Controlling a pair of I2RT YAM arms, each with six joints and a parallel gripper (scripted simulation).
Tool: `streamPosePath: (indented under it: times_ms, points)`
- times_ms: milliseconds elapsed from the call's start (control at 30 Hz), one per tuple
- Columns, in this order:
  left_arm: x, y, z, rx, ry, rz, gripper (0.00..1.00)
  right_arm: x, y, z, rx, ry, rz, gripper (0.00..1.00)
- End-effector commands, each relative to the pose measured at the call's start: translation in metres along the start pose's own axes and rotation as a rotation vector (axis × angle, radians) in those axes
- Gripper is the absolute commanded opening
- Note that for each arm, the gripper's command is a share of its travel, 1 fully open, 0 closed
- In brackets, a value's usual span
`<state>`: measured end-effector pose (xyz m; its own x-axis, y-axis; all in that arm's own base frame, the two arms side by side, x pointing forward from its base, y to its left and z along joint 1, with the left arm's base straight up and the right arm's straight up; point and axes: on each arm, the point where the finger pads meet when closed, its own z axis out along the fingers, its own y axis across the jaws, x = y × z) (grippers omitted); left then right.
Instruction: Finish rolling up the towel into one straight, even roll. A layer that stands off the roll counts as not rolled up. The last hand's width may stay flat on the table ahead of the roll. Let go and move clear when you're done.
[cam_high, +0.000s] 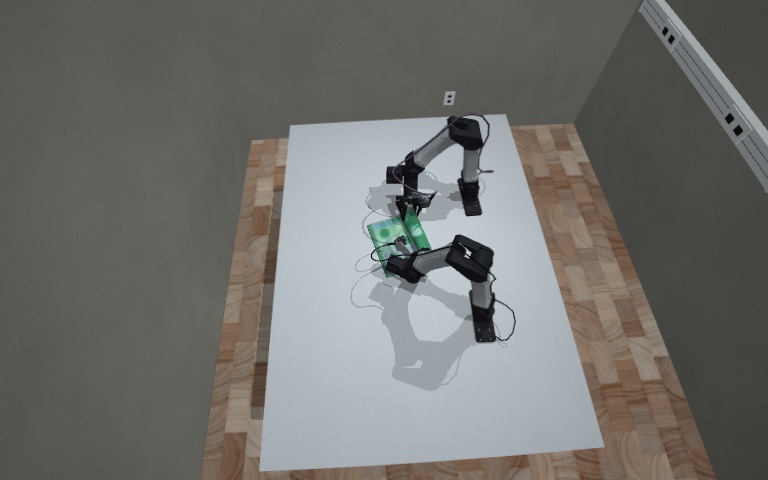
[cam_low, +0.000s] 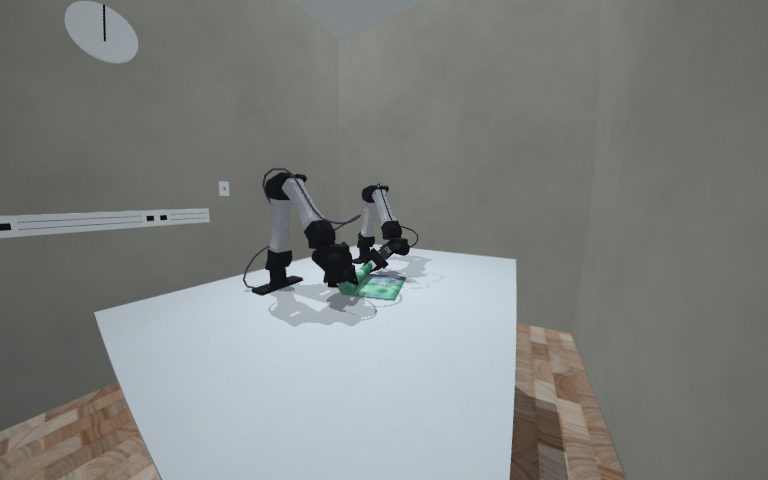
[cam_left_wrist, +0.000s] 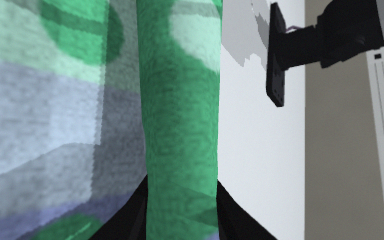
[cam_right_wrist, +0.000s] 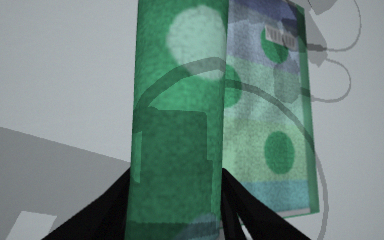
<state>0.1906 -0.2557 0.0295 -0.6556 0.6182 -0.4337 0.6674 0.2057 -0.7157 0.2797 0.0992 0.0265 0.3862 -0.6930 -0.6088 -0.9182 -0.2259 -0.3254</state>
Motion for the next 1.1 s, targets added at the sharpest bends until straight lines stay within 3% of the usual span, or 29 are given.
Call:
streamPosePath:
  times_ms: [0, 500, 867, 1067]
  points:
    - [-0.0061, 0.0026, -0.0004, 0.002, -0.014, 0.022, 0.36, 0.0018, -0.0040, 0.0016, 0.011, 0.000, -0.014, 0.60]
    - [-0.0061, 0.0026, -0.0004, 0.002, -0.014, 0.022, 0.36, 0.0018, -0.0040, 0.0016, 0.011, 0.000, -0.014, 0.40]
    - [-0.0061, 0.0026, -0.0004, 0.002, -0.014, 0.022, 0.36, 0.0018, -0.0040, 0.0016, 0.011, 0.000, -0.014, 0.35]
    - [-0.0080, -0.0005, -0.0027, 0.002, -0.014, 0.022, 0.56, 0.0018, -0.0040, 0.0016, 0.011, 0.000, -0.014, 0.35]
